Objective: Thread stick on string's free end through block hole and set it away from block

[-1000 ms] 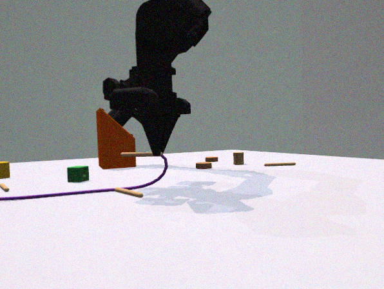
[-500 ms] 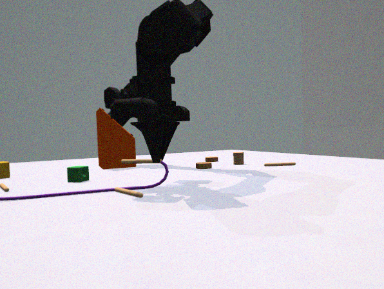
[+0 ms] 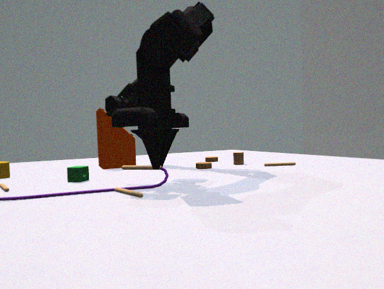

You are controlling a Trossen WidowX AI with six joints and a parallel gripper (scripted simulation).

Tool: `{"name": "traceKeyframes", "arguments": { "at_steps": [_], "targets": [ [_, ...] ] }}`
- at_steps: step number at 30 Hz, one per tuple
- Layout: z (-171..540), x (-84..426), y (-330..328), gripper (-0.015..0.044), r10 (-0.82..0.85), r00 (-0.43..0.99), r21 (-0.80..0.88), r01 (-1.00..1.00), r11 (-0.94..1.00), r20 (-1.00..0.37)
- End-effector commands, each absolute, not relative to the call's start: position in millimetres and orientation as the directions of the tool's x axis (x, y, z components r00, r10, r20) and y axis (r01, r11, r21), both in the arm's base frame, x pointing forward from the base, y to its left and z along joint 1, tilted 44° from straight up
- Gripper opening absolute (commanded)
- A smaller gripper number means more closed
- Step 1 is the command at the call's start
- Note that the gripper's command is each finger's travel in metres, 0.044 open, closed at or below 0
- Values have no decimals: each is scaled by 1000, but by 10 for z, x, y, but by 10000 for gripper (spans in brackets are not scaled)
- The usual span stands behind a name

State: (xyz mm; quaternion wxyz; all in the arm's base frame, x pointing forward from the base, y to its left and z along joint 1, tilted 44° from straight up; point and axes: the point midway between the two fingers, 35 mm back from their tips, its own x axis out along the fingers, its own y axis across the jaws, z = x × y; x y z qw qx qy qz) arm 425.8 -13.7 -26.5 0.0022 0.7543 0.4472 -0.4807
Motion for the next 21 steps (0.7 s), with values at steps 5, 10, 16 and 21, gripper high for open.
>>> {"name": "traceKeyframes", "arguments": {
  "at_steps": [5,10,16,21],
  "targets": [
    [-298,4175,-62,0,676,138,-432,674,-600,-724],
    [-321,4130,-20,0,677,138,-432,674,-600,-723],
    [-346,4075,27,0,677,139,-432,674,-599,-723],
    [-353,4064,29,0,677,139,-432,675,-599,-722]
  ]
}}
